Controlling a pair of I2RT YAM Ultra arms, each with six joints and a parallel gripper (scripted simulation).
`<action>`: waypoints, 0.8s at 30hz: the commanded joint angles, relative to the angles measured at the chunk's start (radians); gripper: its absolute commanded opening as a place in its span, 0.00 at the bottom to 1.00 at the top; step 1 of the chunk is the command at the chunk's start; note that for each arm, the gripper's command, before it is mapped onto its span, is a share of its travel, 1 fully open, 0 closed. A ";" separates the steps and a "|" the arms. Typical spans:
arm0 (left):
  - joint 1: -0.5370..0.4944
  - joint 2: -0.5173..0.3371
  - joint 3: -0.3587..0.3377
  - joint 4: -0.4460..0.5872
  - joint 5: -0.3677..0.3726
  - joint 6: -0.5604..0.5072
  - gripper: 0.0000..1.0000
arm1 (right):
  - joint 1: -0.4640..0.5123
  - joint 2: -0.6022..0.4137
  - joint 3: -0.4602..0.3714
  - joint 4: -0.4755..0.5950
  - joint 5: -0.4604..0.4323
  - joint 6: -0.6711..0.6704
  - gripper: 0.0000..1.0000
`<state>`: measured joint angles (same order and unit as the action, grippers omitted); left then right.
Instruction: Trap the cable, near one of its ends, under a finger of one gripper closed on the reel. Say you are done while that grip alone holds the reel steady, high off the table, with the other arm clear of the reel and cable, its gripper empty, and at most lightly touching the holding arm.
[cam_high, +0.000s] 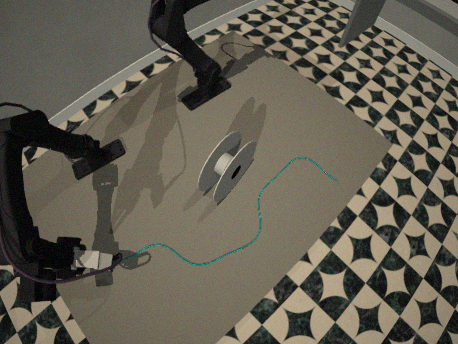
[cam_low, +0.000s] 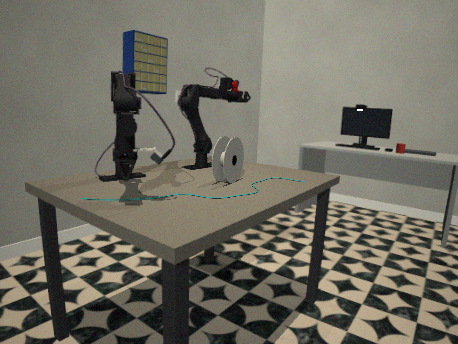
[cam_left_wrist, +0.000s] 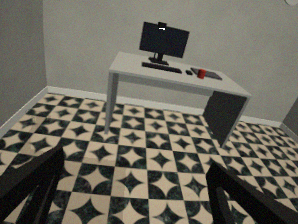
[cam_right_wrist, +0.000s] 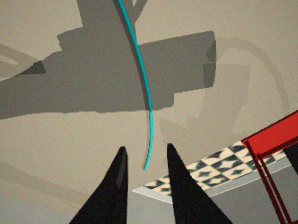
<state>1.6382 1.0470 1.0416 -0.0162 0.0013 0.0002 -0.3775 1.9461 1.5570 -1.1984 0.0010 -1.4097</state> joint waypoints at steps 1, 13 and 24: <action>-0.006 0.012 0.006 0.029 -0.007 -0.001 1.00 | 0.002 0.016 -0.029 0.035 -0.004 -0.007 0.30; -0.006 0.012 0.006 0.029 -0.007 -0.001 1.00 | 0.005 0.053 -0.096 0.135 -0.004 -0.004 0.30; -0.006 0.012 0.006 0.029 -0.007 -0.001 1.00 | 0.012 0.085 -0.139 0.229 -0.005 0.001 0.30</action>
<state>1.6382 1.0470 1.0416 -0.0162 0.0013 0.0002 -0.3775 2.0300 1.4288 -1.0023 0.0010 -1.4097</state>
